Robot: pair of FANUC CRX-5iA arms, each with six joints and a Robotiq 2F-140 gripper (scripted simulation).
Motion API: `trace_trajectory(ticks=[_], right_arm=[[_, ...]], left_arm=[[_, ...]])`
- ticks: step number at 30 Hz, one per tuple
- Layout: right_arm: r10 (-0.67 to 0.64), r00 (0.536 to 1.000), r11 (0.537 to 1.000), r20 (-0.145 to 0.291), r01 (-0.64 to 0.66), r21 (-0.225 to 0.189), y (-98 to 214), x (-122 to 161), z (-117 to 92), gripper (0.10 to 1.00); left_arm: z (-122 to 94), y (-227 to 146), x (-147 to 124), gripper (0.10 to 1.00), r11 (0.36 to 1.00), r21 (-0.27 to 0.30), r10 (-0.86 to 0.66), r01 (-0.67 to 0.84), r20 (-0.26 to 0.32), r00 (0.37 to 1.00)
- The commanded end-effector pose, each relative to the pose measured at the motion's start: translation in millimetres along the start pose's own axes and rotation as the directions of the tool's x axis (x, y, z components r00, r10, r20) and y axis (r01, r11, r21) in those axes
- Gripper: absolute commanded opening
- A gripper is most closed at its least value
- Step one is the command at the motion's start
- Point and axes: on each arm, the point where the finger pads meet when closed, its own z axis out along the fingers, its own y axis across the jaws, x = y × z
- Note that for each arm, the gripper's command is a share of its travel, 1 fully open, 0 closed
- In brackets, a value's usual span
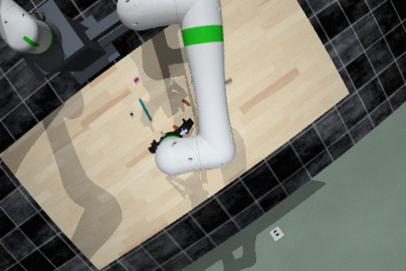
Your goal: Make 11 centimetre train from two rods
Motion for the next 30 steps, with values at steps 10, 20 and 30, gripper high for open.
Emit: trace_trajectory(ticks=[10, 20, 30], right_arm=[[0.000, 1.000, 1.000, -0.002, 0.000, 0.000, 0, 0, -1, 1.000], [0.000, 1.000, 1.000, -0.002, 0.000, 0.000, 0, 0, -1, 1.000], [0.000, 1.000, 1.000, -0.002, 0.000, 0.000, 0, 0, -1, 1.000]], left_arm=[[-2, -78, -37, 1.000, 1.000, -0.001, 0.000, 0.000, -0.002, 1.000], [-2, -78, -37, 1.000, 1.000, -0.001, 0.000, 0.000, -0.002, 1.000], [-2, -78, -37, 1.000, 1.000, -0.001, 0.000, 0.000, -0.002, 1.000]])
